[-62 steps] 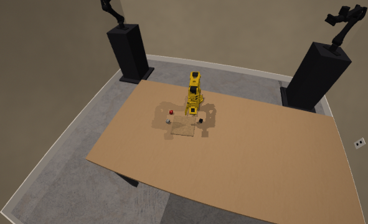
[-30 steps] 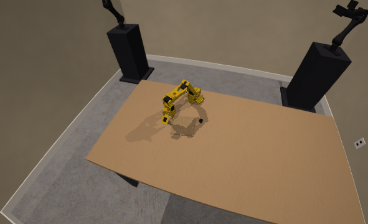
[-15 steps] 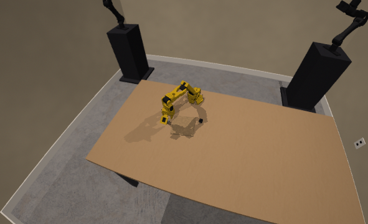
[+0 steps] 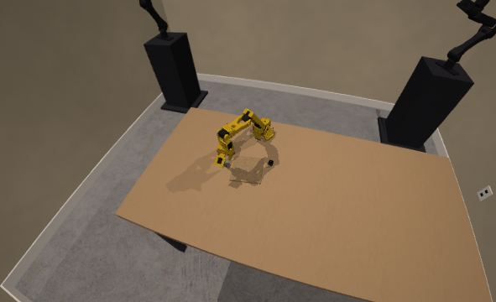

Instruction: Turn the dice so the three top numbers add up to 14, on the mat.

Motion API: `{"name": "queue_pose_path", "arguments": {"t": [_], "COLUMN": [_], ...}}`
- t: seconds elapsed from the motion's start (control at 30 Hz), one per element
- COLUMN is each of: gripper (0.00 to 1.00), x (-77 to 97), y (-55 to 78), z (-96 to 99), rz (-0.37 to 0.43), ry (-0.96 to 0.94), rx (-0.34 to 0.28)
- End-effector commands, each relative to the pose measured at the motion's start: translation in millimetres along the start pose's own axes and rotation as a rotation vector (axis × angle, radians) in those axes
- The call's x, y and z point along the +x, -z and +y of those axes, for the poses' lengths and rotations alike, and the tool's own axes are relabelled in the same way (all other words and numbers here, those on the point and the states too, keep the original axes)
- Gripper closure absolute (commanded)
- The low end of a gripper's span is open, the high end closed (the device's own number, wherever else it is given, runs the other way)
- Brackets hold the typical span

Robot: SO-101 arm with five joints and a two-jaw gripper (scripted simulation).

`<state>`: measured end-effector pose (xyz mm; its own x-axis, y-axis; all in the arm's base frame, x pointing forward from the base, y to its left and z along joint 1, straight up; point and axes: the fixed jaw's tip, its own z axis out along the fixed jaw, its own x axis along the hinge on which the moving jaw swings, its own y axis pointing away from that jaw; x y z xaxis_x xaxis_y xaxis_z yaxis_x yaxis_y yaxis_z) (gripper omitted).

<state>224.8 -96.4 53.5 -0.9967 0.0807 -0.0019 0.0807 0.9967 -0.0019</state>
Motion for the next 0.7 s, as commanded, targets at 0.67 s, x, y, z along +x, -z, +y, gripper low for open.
{"name": "queue_pose_path", "arguments": {"t": [0.67], "gripper": [0.72], "x": [-3.0], "y": [4.9], "z": [-3.8], "rz": [-0.032], "ry": [0.0], "rx": [0.011]}}
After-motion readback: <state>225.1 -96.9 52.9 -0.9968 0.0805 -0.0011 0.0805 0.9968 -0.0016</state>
